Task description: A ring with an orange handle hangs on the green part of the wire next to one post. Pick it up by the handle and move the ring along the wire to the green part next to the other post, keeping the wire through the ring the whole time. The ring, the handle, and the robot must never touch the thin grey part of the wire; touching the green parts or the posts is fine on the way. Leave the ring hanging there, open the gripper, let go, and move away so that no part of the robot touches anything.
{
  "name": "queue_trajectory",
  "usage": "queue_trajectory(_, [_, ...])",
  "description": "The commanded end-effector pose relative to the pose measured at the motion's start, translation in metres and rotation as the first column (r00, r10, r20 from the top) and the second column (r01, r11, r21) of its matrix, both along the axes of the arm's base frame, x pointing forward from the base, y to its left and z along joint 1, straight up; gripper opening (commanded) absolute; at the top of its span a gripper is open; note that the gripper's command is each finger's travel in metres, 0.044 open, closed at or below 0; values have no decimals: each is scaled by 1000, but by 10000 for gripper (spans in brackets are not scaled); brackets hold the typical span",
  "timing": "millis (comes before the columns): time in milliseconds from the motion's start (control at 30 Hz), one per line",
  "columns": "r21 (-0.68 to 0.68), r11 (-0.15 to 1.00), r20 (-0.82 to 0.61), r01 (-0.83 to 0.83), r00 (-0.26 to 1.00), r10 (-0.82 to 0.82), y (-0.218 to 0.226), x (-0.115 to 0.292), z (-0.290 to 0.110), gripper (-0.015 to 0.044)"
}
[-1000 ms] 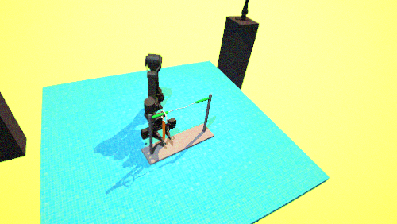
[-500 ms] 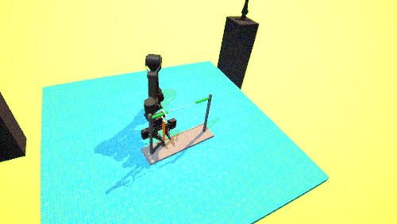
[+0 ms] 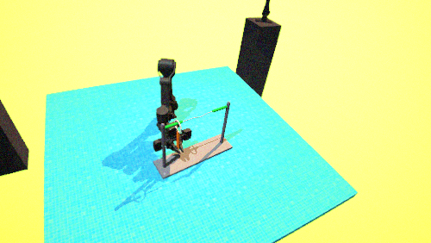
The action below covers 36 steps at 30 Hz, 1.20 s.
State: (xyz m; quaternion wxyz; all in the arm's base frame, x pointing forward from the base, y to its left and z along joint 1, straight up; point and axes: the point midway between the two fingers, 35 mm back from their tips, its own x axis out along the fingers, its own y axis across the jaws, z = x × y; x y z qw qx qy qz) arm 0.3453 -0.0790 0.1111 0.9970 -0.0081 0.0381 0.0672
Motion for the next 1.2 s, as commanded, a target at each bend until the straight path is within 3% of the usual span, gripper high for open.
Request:
queue_trajectory(0, [0,1000,0,0,1000,0,0,0,0,15])
queue_trajectory(233, [0,1000,0,0,1000,0,0,0,0,-150])
queue_trajectory(1167, [-4,1000,1,6,1000,-6,0,0,18,-150])
